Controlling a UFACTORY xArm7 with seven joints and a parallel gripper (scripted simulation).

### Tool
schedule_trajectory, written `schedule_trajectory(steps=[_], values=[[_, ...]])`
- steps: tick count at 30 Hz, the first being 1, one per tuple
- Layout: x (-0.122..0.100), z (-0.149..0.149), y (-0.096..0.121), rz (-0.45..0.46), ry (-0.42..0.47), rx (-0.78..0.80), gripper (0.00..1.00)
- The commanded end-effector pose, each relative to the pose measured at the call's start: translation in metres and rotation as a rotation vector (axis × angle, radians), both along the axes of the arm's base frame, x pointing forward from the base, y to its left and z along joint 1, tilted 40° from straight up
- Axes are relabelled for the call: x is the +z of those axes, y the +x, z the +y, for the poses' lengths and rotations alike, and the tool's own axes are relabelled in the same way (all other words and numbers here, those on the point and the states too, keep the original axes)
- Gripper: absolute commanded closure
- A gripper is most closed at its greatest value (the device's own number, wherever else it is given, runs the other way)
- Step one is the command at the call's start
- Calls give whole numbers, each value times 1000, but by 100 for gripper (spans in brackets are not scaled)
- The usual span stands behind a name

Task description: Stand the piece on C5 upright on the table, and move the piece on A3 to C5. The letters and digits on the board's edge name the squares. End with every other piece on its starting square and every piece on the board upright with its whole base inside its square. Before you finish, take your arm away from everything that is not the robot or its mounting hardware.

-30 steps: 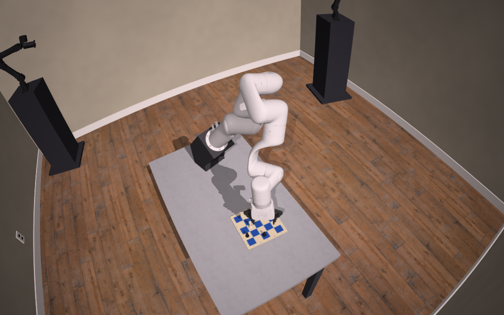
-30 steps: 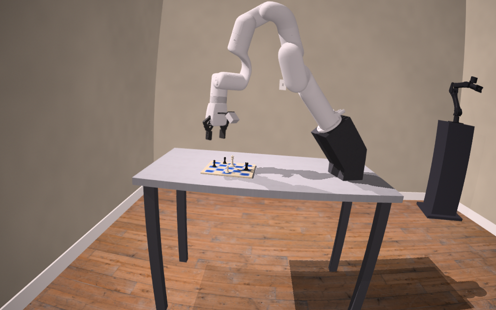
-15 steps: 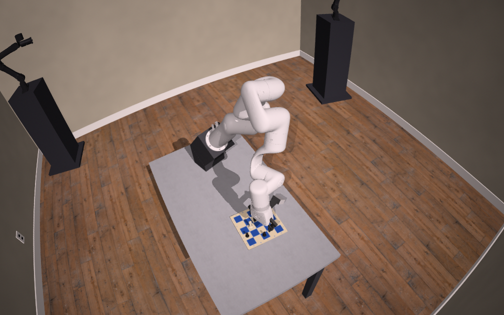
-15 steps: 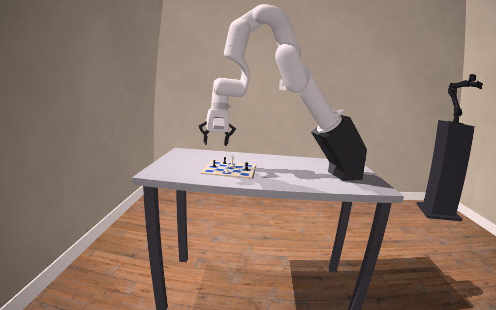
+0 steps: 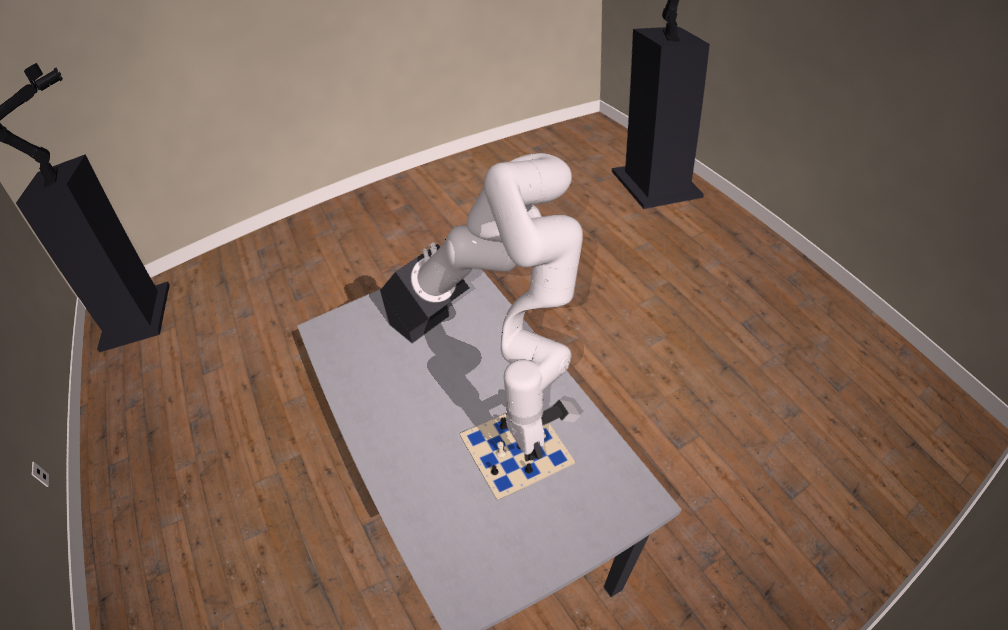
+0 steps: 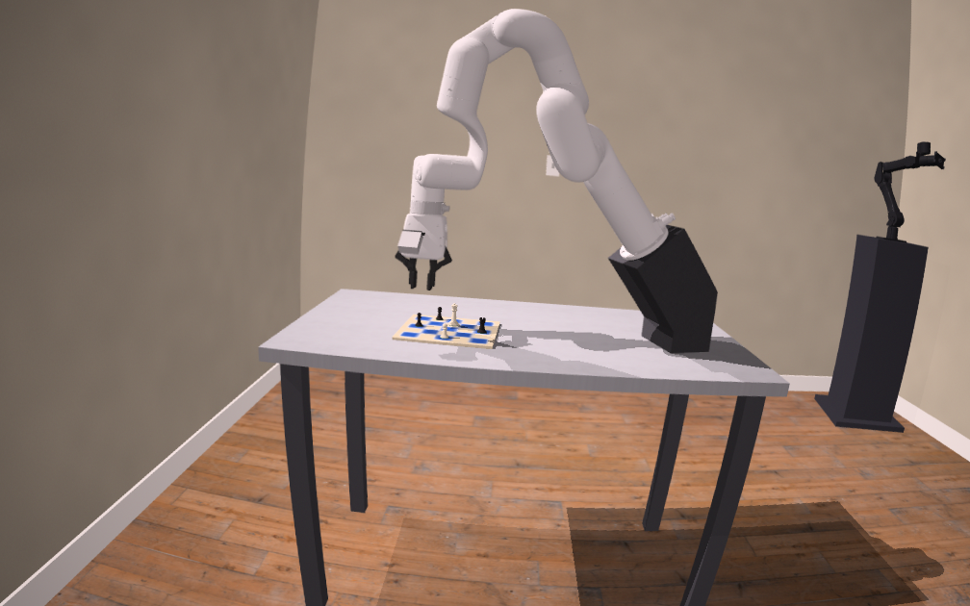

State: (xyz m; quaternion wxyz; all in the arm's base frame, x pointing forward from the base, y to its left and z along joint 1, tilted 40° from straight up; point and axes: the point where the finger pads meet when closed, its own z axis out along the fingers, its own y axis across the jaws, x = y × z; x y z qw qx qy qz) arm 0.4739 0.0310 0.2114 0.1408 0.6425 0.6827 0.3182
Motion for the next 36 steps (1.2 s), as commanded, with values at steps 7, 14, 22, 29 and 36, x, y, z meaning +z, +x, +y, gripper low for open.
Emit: schedule_trajectory(steps=[7,14,22,29,36], values=[[1,0,1,13,-2,-6,66],[1,0,1,13,-2,-6,66],[1,0,1,13,-2,-6,66],[1,0,1,14,-2,-6,66],[-3,1,4,15,-3,-6,66]])
